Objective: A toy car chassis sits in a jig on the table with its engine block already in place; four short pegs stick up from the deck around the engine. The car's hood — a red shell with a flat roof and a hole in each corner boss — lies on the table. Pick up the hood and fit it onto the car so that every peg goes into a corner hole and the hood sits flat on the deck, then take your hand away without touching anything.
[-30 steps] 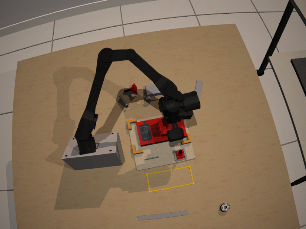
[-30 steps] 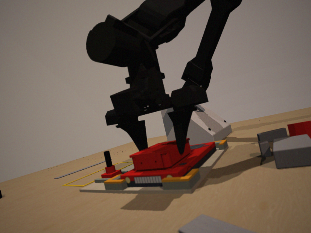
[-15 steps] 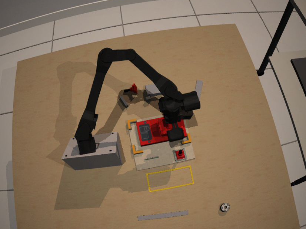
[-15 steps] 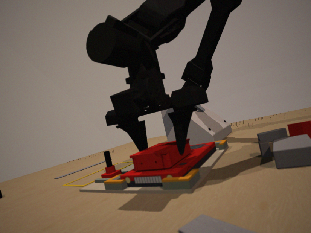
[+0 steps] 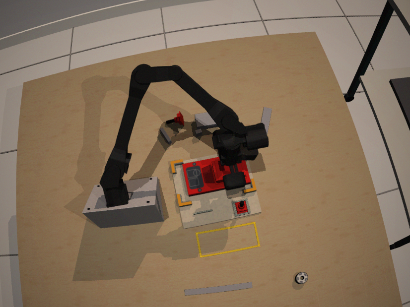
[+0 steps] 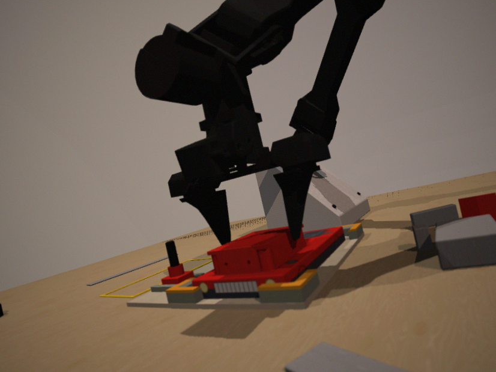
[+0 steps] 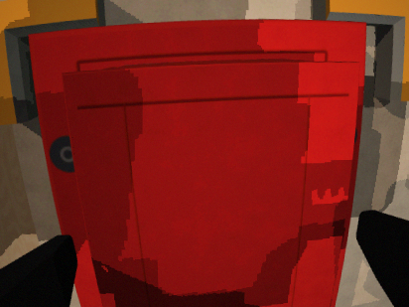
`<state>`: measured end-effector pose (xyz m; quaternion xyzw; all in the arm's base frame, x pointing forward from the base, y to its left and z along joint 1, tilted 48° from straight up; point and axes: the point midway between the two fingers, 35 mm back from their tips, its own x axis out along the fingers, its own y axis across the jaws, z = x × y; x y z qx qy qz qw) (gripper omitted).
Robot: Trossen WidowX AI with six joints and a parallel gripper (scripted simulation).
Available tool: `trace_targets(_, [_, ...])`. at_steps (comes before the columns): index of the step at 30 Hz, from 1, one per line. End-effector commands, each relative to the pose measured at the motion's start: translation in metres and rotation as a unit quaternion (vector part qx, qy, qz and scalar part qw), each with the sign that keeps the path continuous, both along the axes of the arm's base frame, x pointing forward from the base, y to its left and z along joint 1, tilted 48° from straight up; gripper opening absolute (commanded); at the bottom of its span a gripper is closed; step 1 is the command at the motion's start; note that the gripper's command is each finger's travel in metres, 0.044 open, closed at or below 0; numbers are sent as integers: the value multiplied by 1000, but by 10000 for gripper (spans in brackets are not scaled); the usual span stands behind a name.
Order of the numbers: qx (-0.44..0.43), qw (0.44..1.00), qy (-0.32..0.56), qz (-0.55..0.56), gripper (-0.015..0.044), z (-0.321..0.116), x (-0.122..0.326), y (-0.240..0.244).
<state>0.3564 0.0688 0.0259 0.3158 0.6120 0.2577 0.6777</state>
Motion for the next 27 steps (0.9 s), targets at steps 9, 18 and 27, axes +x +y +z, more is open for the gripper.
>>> trace_targets(9, [-1, 1000, -4, 2, 440, 46, -5, -50])
trace_targets(18, [-1, 1000, -4, 2, 440, 46, -5, -50])
trace_targets(27, [-1, 1000, -4, 2, 440, 46, -5, -50])
